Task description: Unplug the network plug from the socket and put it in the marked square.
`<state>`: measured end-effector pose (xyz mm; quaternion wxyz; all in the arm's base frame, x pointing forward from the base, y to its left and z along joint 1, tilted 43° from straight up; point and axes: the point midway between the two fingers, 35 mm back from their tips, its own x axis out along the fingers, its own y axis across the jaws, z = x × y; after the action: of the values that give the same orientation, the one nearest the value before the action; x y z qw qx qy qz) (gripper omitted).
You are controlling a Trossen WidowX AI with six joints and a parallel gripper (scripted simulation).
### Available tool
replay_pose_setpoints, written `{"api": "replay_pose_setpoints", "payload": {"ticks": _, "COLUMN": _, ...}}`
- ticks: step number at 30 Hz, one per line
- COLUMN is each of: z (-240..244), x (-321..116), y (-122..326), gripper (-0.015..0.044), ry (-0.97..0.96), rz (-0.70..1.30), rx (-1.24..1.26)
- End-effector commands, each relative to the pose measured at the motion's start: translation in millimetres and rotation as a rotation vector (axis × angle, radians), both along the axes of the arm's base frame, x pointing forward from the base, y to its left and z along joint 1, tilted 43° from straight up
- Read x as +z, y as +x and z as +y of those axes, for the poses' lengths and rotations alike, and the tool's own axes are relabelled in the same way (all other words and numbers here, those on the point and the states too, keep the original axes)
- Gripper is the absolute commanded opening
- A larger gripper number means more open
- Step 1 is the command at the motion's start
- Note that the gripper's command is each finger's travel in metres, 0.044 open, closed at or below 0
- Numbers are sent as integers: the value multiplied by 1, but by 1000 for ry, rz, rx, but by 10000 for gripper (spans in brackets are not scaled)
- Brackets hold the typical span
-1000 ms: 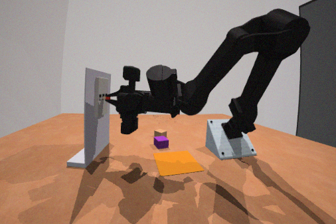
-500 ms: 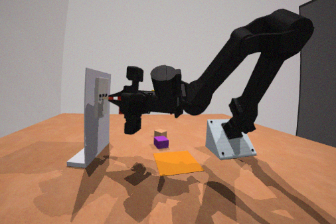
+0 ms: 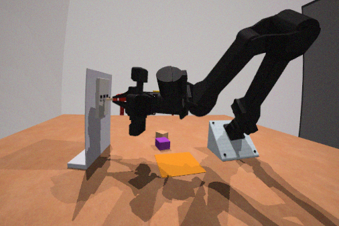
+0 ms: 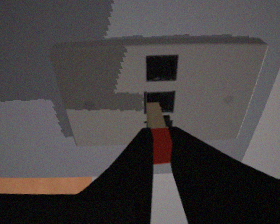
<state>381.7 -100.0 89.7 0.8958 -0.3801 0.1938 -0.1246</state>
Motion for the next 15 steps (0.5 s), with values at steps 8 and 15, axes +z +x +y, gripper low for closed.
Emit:
{"api": "replay_pose_setpoints", "payload": {"ticks": 8, "z": 1, "x": 1, "y": -7, "gripper": 0, "ry": -5, "rz": 1, "rx": 2}}
{"api": "replay_pose_setpoints", "payload": {"ticks": 15, "z": 2, "x": 1, "y": -11, "gripper": 0, "ry": -5, "rz": 1, "rx": 2}}
